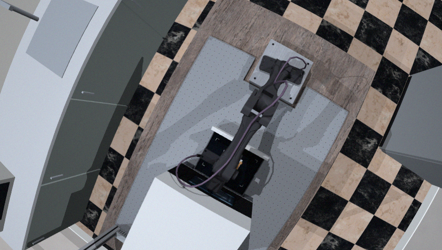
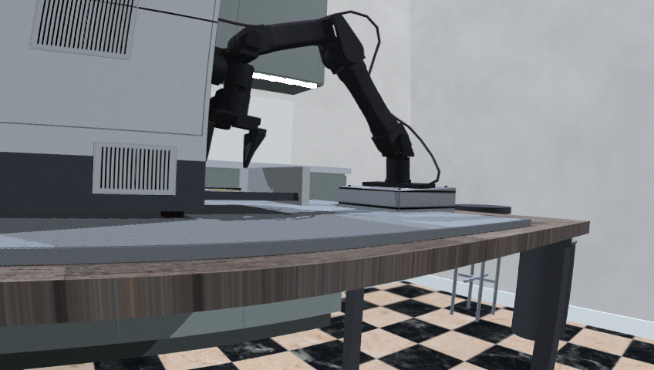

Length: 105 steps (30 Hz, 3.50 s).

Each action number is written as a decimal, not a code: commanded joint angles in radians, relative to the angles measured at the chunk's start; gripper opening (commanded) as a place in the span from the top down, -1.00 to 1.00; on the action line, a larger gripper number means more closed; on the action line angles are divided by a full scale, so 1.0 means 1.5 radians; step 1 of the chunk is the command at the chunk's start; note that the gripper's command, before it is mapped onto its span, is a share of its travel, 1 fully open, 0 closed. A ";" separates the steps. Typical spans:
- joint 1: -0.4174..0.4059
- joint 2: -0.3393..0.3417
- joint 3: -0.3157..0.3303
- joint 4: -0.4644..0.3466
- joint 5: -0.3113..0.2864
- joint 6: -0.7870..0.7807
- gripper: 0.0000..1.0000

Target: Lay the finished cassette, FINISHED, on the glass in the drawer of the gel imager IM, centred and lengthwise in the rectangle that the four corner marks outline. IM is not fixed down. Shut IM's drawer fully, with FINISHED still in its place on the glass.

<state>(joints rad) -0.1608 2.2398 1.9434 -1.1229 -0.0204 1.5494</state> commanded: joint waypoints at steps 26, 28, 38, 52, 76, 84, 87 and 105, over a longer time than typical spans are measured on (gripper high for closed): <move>0.001 -0.022 0.054 -0.065 0.004 -0.003 -0.83; 0.001 -0.022 0.054 -0.065 0.004 -0.003 -0.83; -0.001 -0.019 0.044 -0.057 0.002 -0.001 -0.83; -0.001 -0.019 0.044 -0.057 0.002 -0.001 -0.83; -0.001 -0.065 -0.017 -0.040 0.003 -0.005 -1.00; -0.004 -0.093 -0.048 -0.038 0.003 -0.006 -1.00; -0.004 -0.097 -0.052 -0.038 0.003 -0.006 -1.00; -0.008 -0.151 -0.108 -0.040 0.002 -0.007 -1.00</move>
<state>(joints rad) -0.1608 2.0449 1.7927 -1.1854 -0.0204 1.5471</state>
